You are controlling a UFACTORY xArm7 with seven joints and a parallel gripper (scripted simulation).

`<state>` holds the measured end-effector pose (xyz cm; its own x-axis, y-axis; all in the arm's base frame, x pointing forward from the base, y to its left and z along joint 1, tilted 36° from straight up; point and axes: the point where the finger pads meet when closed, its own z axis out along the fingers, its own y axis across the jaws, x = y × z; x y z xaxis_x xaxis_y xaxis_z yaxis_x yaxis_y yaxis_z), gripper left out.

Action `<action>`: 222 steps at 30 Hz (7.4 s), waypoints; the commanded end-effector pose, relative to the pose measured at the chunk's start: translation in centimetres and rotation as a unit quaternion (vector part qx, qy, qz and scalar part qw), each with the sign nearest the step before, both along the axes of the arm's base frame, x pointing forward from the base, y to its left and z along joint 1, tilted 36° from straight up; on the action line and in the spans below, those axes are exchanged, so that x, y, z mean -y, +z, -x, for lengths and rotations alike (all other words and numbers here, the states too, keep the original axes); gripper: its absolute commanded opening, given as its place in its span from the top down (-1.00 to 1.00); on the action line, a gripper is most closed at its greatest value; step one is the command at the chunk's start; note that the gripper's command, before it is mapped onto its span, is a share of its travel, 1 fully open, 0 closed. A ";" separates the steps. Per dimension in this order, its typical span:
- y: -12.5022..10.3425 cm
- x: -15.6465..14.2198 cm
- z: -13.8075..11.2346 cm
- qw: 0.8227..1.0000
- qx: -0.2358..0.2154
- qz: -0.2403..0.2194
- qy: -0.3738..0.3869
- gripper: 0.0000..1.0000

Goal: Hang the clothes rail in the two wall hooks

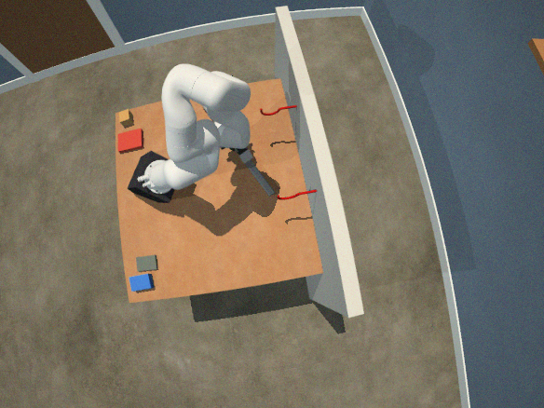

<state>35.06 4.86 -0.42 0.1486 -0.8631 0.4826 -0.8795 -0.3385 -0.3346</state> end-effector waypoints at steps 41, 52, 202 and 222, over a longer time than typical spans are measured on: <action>2.1 -1.2 1.2 1.000 0.000 -0.001 0.003 1.00; 2.6 -1.5 1.4 1.000 0.000 -0.001 0.003 1.00; 17.4 -8.3 9.6 1.000 0.001 -0.002 0.003 1.00; 19.8 -9.4 11.0 1.000 0.001 -0.002 0.003 1.00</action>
<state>24.22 13.91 18.91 0.1527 -0.8631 0.4813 -0.8785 -0.3417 -0.3339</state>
